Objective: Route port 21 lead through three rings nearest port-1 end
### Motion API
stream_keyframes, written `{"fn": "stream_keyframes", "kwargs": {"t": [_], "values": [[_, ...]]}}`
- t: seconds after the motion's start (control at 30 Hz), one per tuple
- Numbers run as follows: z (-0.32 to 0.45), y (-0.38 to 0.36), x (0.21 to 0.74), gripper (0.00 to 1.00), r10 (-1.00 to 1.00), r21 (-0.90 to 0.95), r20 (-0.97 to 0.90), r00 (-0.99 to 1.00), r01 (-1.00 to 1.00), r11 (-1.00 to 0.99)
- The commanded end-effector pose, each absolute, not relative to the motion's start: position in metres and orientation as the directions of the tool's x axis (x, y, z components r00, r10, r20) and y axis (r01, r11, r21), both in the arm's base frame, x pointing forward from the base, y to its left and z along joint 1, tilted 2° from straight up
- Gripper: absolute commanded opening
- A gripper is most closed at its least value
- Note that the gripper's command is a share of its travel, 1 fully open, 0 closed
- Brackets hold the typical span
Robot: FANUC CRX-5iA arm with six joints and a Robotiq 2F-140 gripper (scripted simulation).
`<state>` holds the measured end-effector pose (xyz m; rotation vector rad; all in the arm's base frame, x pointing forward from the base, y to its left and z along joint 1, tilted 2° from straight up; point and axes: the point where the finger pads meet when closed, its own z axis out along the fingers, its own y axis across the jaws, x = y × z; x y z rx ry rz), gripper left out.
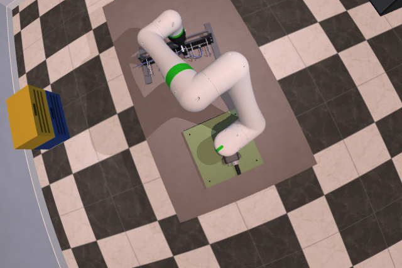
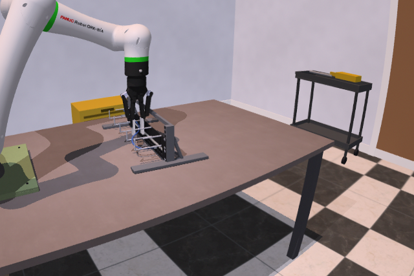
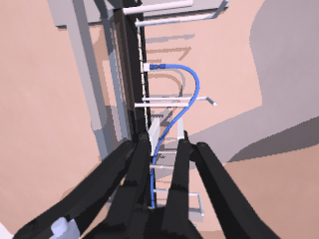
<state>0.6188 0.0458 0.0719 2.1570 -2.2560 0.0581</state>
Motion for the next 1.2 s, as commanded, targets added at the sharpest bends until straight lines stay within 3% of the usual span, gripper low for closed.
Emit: {"fn": "stream_keyframes", "kwargs": {"t": [0.0,1.17], "values": [[0.072,0.045,0.619,0.2,-0.998,-0.014,0.041,-0.045,-0.999,0.045],[0.12,0.047,0.618,0.2,-0.998,-0.014,0.041,-0.045,-0.999,0.045]]}}
